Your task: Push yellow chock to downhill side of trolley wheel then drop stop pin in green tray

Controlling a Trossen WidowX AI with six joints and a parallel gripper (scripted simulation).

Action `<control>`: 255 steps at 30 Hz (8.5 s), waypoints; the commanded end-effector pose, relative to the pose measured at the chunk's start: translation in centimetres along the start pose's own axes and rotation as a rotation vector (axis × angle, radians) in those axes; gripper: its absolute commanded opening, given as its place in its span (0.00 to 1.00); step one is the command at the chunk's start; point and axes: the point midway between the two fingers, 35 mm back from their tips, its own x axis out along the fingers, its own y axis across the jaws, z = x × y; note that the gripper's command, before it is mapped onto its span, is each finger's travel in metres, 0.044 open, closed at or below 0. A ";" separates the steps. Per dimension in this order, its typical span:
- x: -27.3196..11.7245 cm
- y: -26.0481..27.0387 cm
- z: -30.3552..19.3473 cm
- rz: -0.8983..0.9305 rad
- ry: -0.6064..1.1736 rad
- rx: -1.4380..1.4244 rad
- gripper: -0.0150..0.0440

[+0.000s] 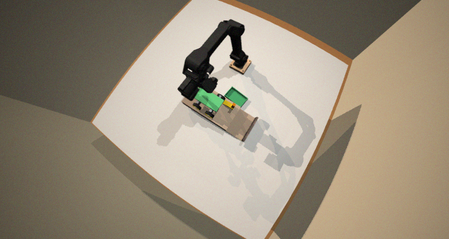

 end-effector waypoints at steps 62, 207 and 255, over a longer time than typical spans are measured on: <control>6.8 0.0 -0.4 -0.002 0.009 0.023 0.58; 2.9 8.5 -3.9 0.006 0.012 0.020 0.25; 0.7 7.7 12.5 0.006 -0.007 0.020 0.25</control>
